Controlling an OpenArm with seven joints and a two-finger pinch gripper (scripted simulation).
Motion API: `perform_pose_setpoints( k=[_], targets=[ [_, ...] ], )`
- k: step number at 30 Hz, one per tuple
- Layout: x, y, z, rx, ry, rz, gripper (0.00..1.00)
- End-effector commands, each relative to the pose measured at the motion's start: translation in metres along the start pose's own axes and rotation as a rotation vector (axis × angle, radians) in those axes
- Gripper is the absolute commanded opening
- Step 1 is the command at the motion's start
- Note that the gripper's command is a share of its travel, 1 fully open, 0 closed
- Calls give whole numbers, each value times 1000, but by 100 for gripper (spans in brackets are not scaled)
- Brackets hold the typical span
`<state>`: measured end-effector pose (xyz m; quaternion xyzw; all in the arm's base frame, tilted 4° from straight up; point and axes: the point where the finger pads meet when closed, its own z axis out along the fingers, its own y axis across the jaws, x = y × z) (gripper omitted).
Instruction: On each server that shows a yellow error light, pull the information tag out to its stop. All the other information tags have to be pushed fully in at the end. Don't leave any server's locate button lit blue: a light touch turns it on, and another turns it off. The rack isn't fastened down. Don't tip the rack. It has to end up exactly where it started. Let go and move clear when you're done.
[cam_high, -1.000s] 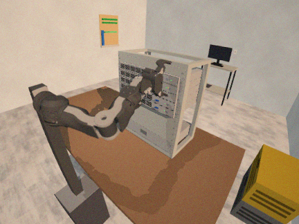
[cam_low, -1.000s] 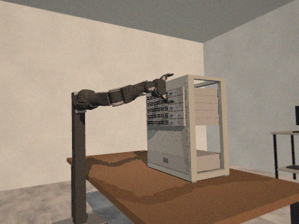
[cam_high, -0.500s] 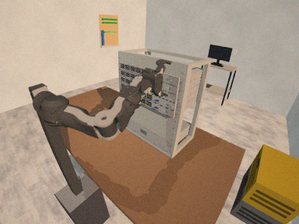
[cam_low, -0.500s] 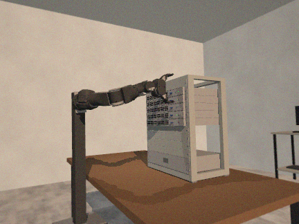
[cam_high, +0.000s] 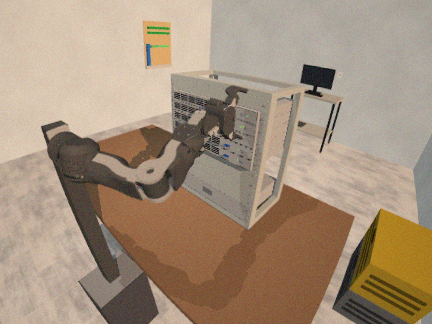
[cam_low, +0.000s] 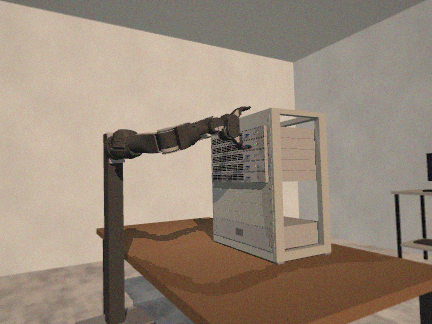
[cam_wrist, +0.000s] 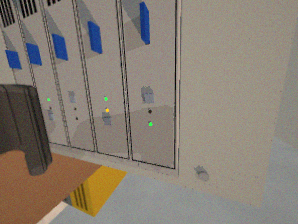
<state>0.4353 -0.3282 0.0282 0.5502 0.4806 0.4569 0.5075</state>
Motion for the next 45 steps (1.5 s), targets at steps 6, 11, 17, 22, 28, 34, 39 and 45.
perform_pose_setpoints(
  k=[6, 11, 17, 22, 28, 34, 39, 45],
  targets=[
    [0, -1, 0, 5, 2, -3, 100],
    [0, -1, 0, 5, 2, -3, 100],
    [0, -1, 0, 5, 2, -3, 100],
    [0, -1, 0, 5, 2, -3, 100],
    [0, -1, 0, 5, 2, -3, 100],
    [0, -1, 0, 5, 2, -3, 0],
    [0, -1, 0, 5, 2, -3, 0],
    [0, -1, 0, 5, 2, -3, 0]
  ],
)
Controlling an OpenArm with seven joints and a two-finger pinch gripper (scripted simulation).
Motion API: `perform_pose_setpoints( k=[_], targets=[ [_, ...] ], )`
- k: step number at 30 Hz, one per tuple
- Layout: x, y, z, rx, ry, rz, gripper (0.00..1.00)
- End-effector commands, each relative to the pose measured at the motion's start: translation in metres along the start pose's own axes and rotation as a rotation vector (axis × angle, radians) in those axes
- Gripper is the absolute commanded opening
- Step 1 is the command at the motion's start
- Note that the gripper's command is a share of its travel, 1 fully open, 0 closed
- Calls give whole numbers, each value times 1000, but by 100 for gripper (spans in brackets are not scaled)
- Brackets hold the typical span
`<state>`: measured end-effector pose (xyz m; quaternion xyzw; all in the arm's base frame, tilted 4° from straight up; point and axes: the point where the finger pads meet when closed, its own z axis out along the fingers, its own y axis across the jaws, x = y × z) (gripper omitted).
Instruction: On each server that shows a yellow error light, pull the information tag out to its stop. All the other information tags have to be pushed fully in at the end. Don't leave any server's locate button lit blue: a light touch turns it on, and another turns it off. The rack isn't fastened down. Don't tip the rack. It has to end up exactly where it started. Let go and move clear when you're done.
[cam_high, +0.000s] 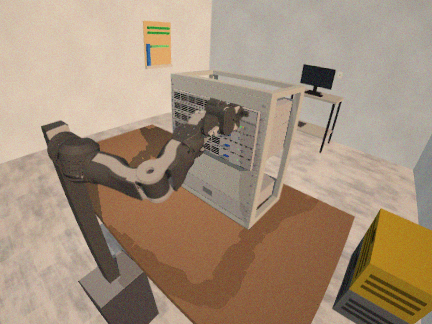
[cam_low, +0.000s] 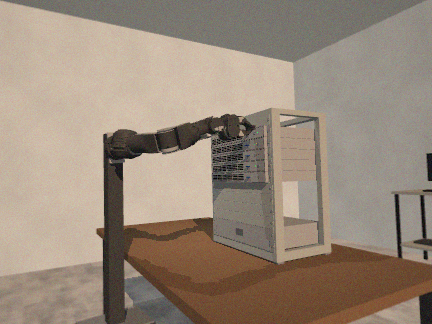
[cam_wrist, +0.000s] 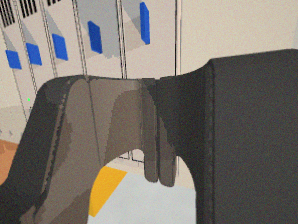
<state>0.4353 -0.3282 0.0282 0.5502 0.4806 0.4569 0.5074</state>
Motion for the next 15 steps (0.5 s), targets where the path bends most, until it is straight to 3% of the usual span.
perform_pose_setpoints(
  k=[1, 15],
  targets=[
    [0, -1, 0, 5, 2, -3, 0],
    [0, -1, 0, 5, 2, -3, 0]
  ],
)
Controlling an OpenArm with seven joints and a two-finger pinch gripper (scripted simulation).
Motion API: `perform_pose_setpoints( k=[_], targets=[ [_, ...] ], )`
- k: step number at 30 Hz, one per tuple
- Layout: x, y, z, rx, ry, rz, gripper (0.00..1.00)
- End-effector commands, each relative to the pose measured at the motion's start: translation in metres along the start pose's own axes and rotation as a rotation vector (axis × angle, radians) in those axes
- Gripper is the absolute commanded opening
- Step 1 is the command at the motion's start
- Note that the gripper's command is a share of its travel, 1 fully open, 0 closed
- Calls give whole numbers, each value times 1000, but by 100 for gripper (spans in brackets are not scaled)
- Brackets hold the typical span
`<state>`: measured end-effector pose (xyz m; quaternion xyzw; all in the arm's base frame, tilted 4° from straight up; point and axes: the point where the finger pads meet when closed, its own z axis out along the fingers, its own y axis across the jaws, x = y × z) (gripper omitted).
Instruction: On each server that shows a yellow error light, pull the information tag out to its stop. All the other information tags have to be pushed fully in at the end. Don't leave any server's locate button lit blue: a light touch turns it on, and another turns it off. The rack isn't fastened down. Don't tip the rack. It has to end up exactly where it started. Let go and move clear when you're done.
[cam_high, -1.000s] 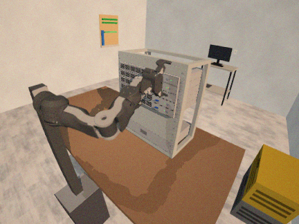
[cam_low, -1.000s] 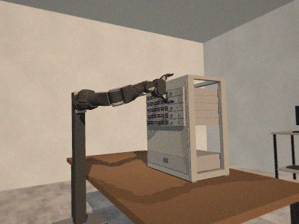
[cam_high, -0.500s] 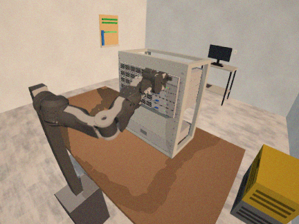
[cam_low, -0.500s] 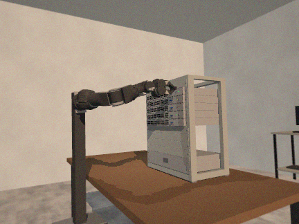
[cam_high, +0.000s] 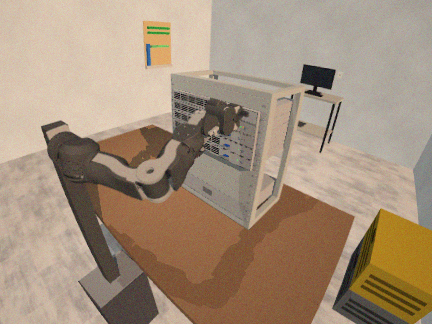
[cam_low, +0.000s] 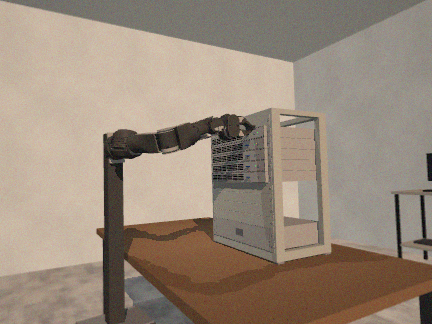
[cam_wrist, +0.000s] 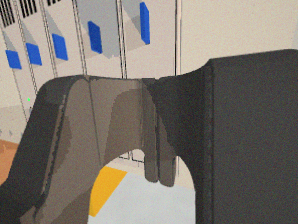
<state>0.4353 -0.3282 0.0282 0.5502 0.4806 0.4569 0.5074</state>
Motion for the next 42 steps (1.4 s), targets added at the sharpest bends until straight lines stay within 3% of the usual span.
perform_pose_setpoints(
  k=[1, 5, 6, 18, 42],
  targets=[
    [0, -1, 0, 5, 2, -3, 0],
    [0, -1, 0, 5, 2, -3, 0],
    [0, -1, 0, 5, 2, -3, 10],
    [7, -5, -7, 4, 4, -4, 10],
    [56, -51, -66, 2, 2, -3, 10]
  ],
)
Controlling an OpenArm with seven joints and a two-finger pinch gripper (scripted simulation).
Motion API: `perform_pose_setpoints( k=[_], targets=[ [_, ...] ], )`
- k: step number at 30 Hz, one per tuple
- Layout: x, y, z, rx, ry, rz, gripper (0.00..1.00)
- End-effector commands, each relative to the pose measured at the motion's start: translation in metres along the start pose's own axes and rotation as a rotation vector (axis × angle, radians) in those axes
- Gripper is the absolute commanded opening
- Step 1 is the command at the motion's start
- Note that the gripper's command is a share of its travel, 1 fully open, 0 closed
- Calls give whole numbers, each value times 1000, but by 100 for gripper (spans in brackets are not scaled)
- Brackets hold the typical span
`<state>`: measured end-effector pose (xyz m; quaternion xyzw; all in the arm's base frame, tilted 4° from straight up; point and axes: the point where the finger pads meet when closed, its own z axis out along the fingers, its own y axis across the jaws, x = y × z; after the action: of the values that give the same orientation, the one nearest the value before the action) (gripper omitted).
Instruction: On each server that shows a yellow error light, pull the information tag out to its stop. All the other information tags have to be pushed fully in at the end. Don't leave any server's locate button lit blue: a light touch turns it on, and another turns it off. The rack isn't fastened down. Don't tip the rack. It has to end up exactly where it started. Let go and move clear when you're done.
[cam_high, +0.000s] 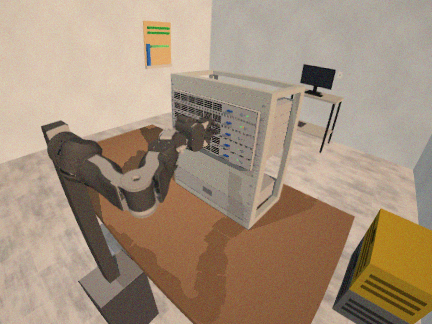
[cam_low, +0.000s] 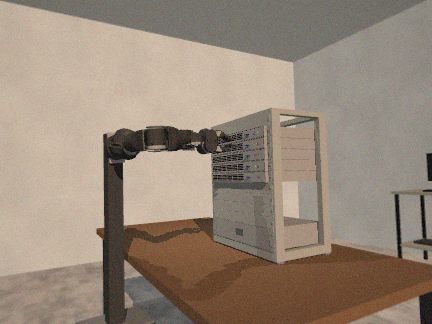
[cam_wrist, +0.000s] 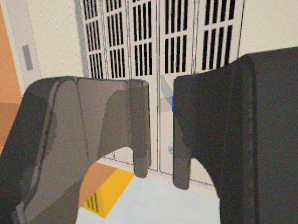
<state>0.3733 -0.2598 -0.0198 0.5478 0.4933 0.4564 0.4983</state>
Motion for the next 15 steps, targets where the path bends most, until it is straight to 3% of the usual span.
perform_pose_setpoints(
  k=[1, 15],
  targets=[
    [-2, 1, -2, -17, -21, 6, 10],
    [6, -7, -12, -16, -23, 6, 10]
  ],
)
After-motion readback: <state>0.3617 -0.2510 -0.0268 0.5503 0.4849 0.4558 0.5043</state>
